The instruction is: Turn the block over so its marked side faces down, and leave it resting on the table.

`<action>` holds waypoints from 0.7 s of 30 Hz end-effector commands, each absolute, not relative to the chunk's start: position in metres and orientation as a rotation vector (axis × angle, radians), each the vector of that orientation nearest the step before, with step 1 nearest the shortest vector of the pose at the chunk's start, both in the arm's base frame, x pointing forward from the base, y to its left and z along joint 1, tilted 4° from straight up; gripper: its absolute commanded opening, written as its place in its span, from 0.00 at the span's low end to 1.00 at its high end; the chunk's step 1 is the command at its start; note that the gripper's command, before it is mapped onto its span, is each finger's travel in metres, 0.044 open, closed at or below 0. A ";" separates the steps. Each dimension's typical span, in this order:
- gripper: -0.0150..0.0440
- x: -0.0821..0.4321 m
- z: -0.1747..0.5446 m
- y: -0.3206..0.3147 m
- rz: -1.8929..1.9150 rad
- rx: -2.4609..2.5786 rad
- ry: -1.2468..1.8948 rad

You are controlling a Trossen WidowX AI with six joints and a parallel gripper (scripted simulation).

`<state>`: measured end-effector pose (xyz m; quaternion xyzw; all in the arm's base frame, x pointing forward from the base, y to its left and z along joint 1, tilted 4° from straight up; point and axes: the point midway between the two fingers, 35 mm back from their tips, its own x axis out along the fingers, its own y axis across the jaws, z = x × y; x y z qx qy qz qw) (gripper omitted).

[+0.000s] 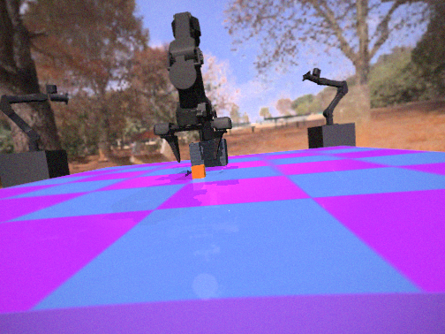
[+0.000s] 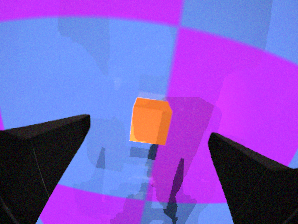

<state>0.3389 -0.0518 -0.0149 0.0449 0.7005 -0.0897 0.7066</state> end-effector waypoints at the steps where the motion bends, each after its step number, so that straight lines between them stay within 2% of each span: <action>1: 1.00 0.336 -0.025 -0.052 -0.194 0.099 1.568; 14: 1.00 0.335 -0.044 -0.053 -0.194 0.099 1.568; 21: 0.69 0.335 -0.044 -0.053 -0.194 0.099 1.568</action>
